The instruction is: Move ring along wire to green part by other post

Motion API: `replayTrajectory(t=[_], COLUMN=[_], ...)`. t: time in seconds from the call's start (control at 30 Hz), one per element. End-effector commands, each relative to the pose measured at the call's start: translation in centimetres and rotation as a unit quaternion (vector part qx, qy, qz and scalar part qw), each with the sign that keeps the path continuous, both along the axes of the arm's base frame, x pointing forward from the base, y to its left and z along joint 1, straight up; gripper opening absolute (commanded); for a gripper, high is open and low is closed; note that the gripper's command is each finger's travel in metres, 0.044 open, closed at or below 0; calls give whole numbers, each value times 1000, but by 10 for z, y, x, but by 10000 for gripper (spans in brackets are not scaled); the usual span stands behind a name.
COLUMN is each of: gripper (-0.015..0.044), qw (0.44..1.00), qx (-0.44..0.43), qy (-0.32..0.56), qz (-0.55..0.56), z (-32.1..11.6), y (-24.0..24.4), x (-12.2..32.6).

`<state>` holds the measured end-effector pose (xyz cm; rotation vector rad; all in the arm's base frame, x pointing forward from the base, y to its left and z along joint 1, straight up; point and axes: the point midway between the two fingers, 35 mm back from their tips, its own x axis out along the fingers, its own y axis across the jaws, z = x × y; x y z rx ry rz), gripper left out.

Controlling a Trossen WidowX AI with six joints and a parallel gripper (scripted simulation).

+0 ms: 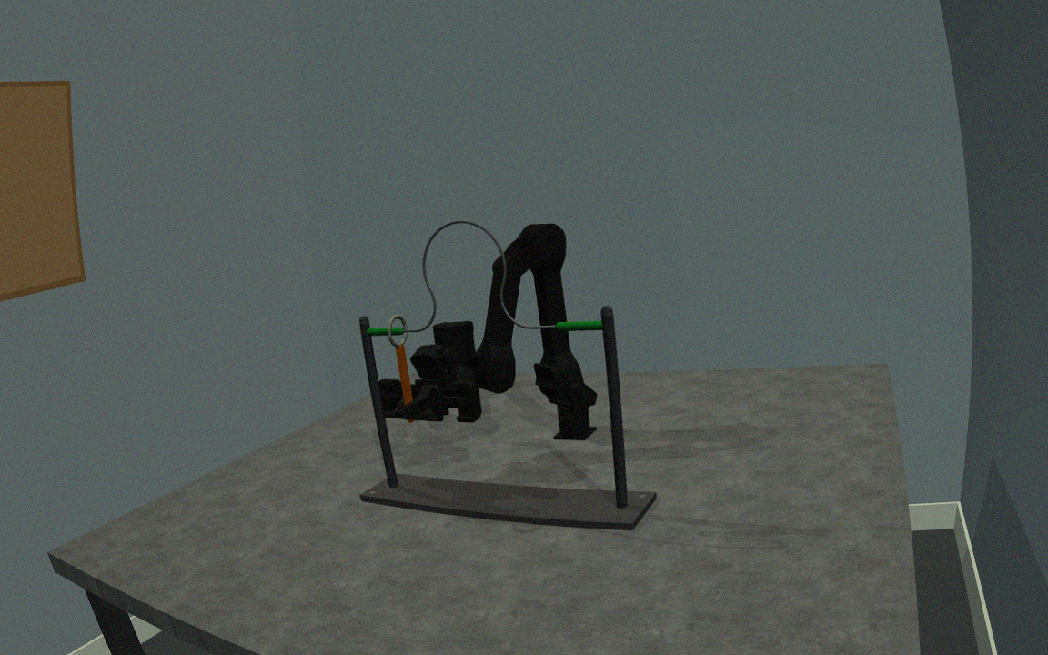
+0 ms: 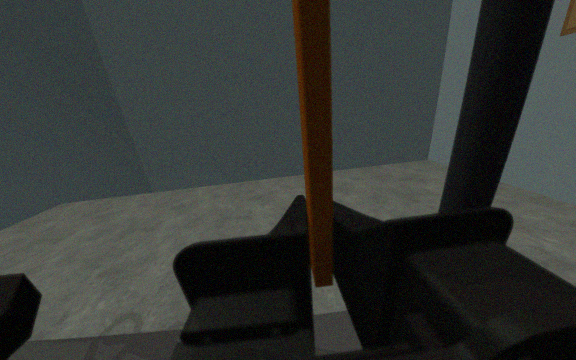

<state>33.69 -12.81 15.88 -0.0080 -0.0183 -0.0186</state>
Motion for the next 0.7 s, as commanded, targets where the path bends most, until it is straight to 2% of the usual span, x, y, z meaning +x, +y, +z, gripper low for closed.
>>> replayTrajectory(t=[0.0, 0.67], gripper=[-150, -150], qw=[1000, 1000], qx=[0, 17], qy=[1, 1], qz=[-1, 0], z=[0, -1], y=[4, 29], x=[0, 1])
